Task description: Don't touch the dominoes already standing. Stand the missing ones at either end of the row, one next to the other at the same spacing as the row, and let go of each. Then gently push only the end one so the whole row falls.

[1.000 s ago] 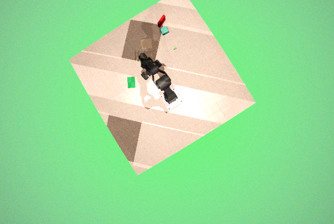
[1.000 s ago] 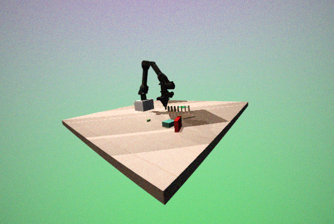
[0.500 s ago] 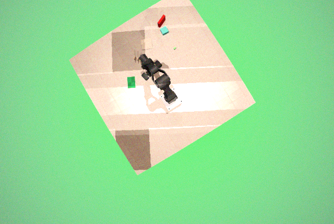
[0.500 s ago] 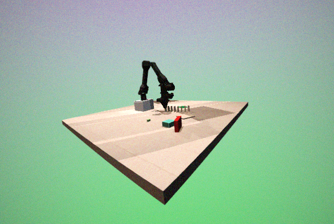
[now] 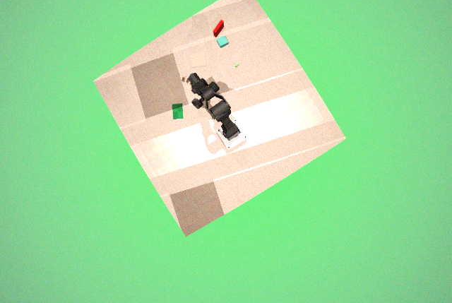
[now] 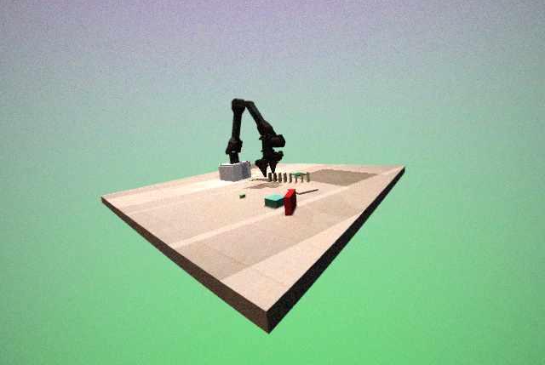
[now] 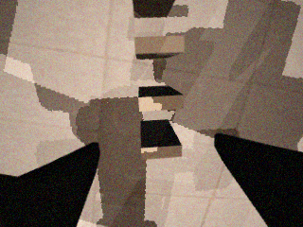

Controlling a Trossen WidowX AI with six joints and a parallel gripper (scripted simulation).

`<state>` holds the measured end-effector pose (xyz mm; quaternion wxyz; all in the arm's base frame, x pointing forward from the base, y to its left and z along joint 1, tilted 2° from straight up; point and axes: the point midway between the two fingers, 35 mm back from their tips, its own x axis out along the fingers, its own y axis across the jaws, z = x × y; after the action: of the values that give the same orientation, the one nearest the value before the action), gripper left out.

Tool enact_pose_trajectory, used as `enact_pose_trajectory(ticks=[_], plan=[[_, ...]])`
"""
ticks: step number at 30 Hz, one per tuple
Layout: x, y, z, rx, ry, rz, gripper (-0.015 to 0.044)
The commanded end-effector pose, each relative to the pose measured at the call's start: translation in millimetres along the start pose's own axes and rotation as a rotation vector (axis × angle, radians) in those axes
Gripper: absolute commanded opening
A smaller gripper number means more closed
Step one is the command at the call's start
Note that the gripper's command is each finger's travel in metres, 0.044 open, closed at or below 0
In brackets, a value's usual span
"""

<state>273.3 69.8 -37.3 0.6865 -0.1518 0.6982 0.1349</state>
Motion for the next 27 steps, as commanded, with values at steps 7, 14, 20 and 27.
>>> enact_pose_trajectory(ticks=[7, 14, 20, 27], plan=[[-123.8, 0.3, 1.2, 0.0, -0.013, -0.002, 0.044], [-126.6, 0.4, 0.5, 0.001, -0.013, -0.002, 0.044], [-108.4, -0.2, -8.4, 0.438, -0.013, 0.0, 0.0283], [-80.4, -0.4, -25.2, 1.127, -0.012, 0.003, 0.0099]])
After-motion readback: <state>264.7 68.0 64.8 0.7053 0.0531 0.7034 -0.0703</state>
